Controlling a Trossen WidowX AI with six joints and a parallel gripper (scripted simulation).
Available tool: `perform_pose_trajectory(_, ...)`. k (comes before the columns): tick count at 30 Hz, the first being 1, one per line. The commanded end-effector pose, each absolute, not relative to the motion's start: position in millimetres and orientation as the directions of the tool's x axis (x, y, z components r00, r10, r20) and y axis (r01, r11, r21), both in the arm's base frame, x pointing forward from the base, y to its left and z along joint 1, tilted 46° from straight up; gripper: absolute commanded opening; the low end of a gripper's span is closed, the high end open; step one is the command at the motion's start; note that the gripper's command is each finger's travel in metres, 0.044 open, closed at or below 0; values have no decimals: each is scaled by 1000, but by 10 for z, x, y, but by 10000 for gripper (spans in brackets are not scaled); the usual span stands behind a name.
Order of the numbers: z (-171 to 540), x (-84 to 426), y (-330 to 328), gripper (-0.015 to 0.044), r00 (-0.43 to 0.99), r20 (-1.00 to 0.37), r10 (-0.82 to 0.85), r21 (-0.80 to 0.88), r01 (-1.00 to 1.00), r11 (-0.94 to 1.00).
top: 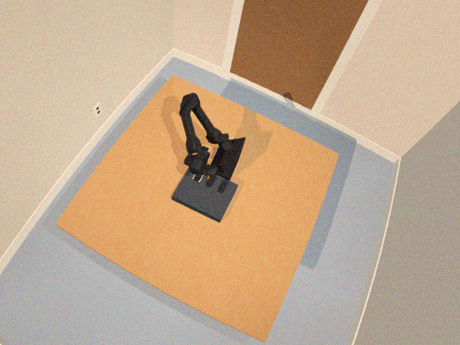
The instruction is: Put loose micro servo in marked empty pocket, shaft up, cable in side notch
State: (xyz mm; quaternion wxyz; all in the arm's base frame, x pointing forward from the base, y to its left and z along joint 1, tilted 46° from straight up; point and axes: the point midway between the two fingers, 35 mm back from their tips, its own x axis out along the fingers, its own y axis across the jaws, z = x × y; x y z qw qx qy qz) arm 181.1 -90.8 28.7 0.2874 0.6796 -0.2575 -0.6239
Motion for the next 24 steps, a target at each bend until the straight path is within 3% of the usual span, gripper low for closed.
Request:
perform_pose_trajectory(1, 348, 1814, -841, 188, 91, -701, -708, 711, 7, -703)
perform_pose_trajectory(10, 506, 1734, -652, 188, 91, -700, -709, 712, 7, -702)
perform_pose_trajectory(19, 787, 2287, -434, 424, 93, -700, -708, 712, 9, -702)
perform_pose_trajectory(24, 991, 2707, -207, 440, 94, -701, -707, 710, 5, -704)
